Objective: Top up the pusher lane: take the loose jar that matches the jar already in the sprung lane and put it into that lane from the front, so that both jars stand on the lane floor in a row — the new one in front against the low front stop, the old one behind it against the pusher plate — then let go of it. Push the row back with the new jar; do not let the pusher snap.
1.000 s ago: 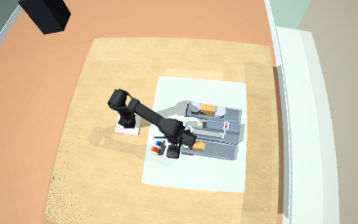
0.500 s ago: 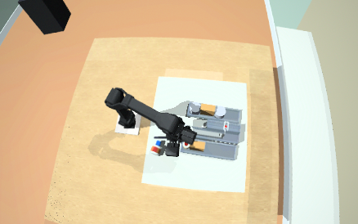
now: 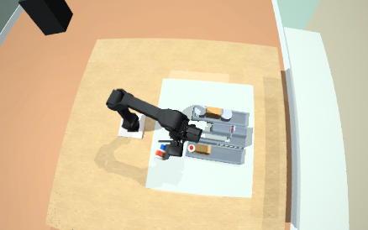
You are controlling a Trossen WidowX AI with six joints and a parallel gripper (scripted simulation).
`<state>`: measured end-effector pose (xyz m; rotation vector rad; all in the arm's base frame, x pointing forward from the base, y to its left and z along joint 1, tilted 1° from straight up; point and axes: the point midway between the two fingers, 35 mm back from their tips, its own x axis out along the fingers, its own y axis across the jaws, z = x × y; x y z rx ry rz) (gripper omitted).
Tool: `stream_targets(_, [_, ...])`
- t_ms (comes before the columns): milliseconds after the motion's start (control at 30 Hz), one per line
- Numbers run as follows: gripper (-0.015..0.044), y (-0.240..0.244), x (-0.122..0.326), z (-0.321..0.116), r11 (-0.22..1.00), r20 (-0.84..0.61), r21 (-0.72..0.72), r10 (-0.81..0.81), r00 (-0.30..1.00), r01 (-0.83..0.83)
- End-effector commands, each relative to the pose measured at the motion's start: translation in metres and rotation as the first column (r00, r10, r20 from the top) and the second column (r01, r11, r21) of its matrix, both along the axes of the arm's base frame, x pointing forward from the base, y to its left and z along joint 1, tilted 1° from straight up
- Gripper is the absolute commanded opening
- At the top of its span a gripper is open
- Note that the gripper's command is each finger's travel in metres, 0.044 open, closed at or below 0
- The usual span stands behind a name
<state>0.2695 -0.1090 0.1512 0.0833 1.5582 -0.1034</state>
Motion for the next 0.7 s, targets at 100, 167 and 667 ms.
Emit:
stream_targets(100, [0.0,0.032,0.011,-0.022,1.0,-0.007,0.0,-0.027,1.0,0.027])
stream_targets(167, [0.0,0.041,0.015,-0.028,0.999,-0.004,0.002,-0.037,0.999,0.037])
stream_targets(667, [0.0,0.068,0.021,-0.057,0.998,0.004,0.008,-0.064,0.998,0.064])
